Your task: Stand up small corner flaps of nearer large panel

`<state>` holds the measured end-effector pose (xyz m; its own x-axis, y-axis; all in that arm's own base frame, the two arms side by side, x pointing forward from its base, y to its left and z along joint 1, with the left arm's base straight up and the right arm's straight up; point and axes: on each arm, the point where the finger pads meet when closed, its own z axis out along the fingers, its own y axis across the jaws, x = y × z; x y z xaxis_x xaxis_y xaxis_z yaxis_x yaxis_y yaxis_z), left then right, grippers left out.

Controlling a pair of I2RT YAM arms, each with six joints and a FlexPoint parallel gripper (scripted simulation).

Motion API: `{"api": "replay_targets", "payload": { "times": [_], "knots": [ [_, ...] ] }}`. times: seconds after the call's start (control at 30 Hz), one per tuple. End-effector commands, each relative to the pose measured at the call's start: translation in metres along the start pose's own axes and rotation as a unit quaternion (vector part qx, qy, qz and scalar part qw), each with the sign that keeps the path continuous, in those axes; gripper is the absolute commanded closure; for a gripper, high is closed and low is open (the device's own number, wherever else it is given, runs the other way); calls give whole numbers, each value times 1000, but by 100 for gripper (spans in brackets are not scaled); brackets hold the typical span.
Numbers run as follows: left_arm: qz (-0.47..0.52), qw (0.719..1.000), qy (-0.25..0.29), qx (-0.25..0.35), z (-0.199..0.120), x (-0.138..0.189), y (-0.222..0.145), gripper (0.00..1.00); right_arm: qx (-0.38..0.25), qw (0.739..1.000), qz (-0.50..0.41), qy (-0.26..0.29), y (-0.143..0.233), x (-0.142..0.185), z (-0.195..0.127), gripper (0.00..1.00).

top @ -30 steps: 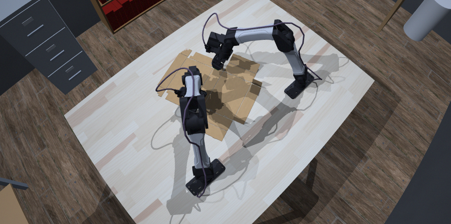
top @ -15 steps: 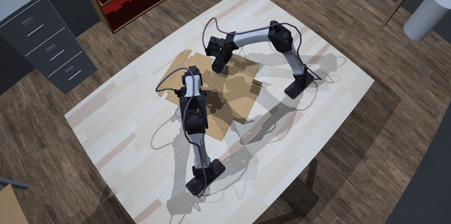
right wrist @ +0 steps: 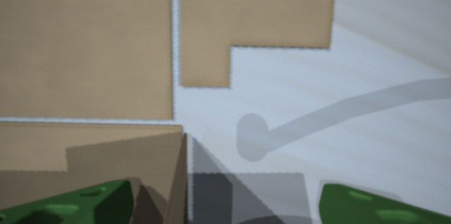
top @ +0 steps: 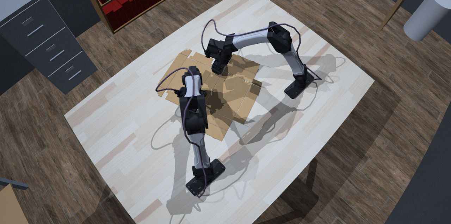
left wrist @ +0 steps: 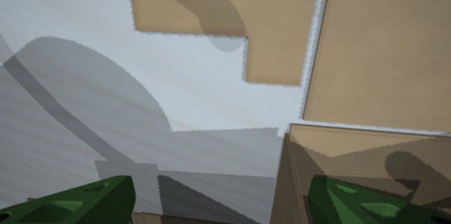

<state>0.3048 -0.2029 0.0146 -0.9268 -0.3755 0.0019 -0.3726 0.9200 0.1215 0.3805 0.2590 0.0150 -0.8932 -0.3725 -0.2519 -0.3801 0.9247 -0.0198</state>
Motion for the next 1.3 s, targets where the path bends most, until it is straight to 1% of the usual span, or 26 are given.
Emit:
{"api": "replay_targets", "payload": {
  "times": [0.0,0.03,0.07,0.13,0.3,0.43,0.5,0.53,0.6,0.7,0.77,0.8,0.9,1.1,1.27],
  "knots": [
    [1,1000,-4,-3,8,-1,-5,23,13,1000,2,-3,0,-5,1,23],
    [1,1000,-4,-3,8,-1,-5,23,13,1000,2,-3,0,-5,1,23],
    [1,1000,-4,-3,8,-1,-5,23,12,1000,4,-24,1,-13,-16,23],
    [1,1000,-4,-3,8,-1,-5,23,28,1000,-2,-1,1,-4,4,23],
    [1,1000,-4,-3,8,-1,-5,23,53,999,-9,-1,1,-3,6,23],
    [1,1000,-2,-5,9,0,-3,23,53,999,-6,-12,1,-9,6,23],
    [0,1000,-8,27,-9,-2,-1,23,53,999,-5,-13,0,-10,6,23],
    [0,999,-8,36,-9,-2,-1,23,53,999,-5,-13,0,-10,6,23],
    [0,999,-8,36,-9,-2,-1,23,53,999,-5,-13,0,-10,6,23],
    [0,998,-9,62,-11,-2,0,23,54,998,-5,-10,0,-7,8,23],
    [0,998,-9,66,-11,-2,0,23,54,998,-5,-10,0,-7,8,23],
    [6,998,-9,65,-9,1,6,23,54,998,-5,-10,0,-7,8,23],
    [7,997,-9,72,-10,1,6,23,54,998,-5,-10,0,-7,8,23],
    [7,994,-9,105,-16,1,8,23,54,998,-5,-10,0,-7,8,23],
    [7,993,-11,114,-19,0,6,23,54,998,-5,-10,0,-7,8,23]
  ]
}}
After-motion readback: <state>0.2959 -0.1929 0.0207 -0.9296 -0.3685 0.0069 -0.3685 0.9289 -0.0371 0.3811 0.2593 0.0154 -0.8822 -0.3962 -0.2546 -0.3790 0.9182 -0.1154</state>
